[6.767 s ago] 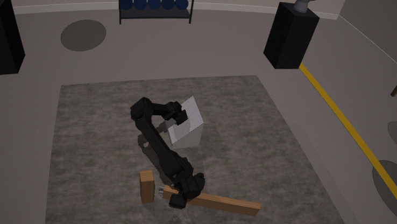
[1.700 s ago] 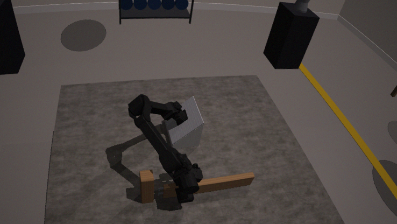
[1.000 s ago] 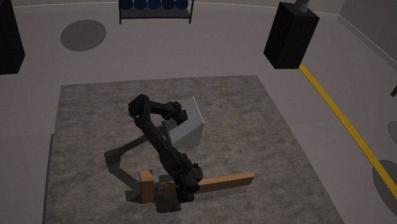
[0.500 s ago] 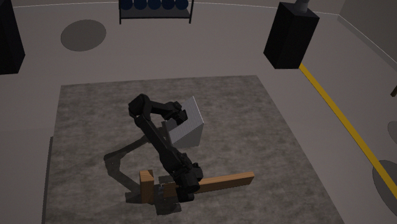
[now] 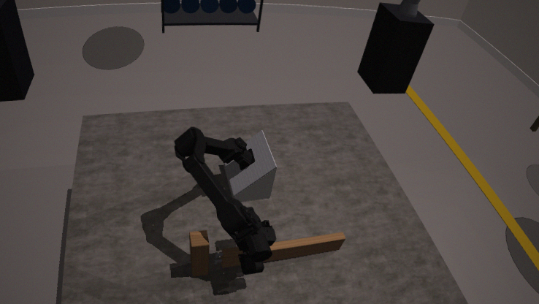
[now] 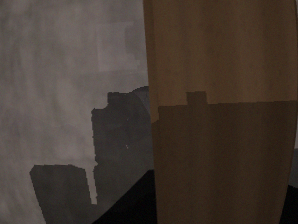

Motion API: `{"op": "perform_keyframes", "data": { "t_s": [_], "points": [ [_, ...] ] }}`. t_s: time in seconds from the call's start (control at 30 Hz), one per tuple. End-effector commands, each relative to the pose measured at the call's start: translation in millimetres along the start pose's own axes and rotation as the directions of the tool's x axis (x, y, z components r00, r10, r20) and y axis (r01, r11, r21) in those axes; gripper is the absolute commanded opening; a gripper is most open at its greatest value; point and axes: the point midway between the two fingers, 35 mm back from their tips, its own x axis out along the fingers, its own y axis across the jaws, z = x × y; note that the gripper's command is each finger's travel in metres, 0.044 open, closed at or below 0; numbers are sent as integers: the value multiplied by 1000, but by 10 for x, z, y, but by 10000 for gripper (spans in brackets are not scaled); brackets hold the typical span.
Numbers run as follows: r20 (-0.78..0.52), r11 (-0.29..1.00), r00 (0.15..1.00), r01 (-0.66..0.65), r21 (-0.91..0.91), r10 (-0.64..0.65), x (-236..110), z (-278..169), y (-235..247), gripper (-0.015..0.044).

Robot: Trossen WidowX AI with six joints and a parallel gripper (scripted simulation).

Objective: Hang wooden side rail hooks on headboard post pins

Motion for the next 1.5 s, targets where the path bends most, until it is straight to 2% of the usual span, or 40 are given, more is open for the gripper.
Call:
{"op": "perform_keyframes", "data": {
  "t_s": [0.0,1.47],
  "points": [
    [1,1000,1000,13,-4,-13,-64,1,-19,0],
    [1,1000,1000,13,-4,-13,-108,-9,-8,0]
  ]
}}
